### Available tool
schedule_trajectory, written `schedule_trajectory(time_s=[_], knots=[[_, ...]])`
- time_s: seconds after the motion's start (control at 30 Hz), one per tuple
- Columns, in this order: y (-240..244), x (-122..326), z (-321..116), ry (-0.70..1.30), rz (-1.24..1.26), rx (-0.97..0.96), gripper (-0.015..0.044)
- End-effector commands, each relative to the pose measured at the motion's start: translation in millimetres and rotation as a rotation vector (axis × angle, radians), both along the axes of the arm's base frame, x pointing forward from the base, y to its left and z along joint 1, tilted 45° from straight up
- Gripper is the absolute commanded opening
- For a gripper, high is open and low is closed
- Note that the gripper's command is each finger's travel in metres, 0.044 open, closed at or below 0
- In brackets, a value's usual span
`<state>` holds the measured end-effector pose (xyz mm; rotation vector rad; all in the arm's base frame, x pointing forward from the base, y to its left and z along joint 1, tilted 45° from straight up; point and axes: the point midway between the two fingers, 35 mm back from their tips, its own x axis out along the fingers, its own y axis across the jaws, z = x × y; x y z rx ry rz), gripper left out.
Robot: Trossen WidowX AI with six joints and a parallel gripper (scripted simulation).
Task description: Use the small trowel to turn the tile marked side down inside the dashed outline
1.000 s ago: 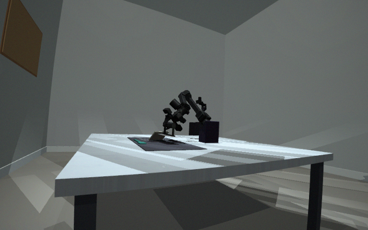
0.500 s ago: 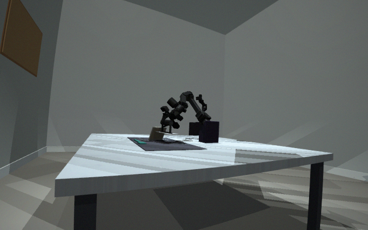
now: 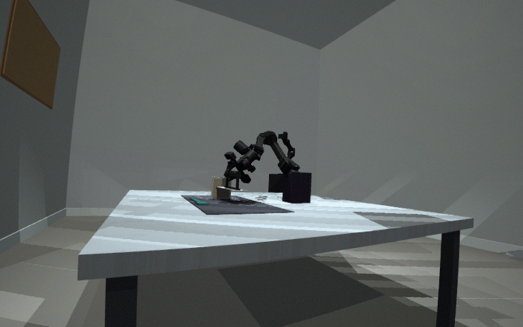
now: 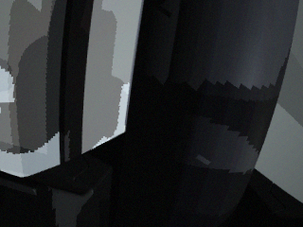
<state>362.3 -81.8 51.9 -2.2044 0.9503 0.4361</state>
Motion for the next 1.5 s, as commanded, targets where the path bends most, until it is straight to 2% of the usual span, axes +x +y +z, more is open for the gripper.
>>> schedule_trajectory(time_s=[0.0,0.87,1.47], knots=[[1,4,8,-0.019,0.014,0.001,0.0000],[-48,1,11,-0.018,0.014,-0.002,0.0000],[22,8,-6,-0.008,0.012,0.015,0.0000]])
